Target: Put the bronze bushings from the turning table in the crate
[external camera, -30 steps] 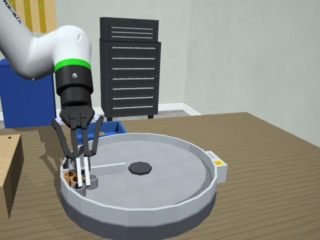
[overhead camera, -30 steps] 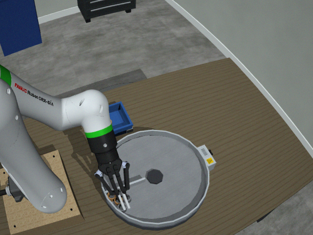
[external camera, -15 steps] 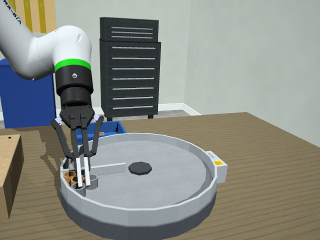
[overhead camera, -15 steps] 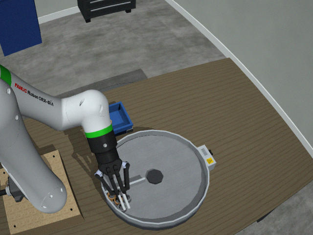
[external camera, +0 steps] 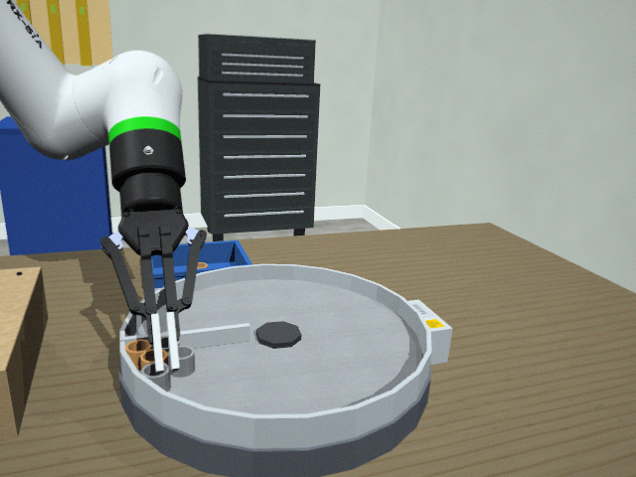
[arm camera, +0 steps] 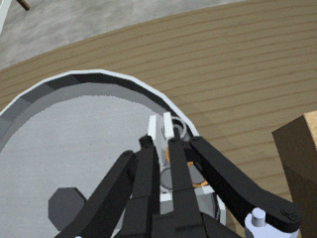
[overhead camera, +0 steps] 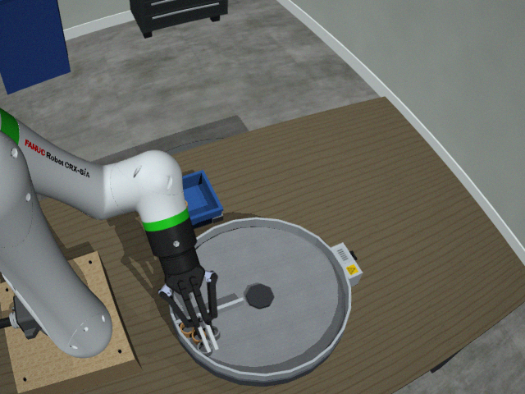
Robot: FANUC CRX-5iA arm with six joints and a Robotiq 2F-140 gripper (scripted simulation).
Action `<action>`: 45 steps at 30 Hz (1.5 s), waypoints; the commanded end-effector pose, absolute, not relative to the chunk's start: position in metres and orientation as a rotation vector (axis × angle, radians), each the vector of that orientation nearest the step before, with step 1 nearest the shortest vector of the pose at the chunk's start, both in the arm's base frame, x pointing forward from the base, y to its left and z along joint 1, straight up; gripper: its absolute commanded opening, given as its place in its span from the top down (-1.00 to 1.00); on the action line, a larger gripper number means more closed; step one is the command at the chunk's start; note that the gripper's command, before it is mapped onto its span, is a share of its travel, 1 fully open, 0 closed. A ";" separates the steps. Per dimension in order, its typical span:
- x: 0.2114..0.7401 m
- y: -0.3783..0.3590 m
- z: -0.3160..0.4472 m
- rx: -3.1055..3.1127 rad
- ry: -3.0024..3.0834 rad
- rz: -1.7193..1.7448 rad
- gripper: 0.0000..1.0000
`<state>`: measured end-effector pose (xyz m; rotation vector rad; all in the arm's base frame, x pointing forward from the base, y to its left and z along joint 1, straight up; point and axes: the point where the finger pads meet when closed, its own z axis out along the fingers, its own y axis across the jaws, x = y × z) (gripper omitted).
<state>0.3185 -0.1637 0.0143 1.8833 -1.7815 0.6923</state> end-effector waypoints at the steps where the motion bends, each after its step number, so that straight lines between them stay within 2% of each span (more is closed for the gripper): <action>1: 0.319 -0.164 0.014 1.883 -1.782 0.693 0.87; 4: 0.319 -0.164 0.014 1.883 -1.782 0.693 0.87; 5: 0.319 -0.164 0.014 1.883 -1.782 0.693 1.00; 45: 0.319 -0.164 0.014 1.883 -1.782 0.693 1.00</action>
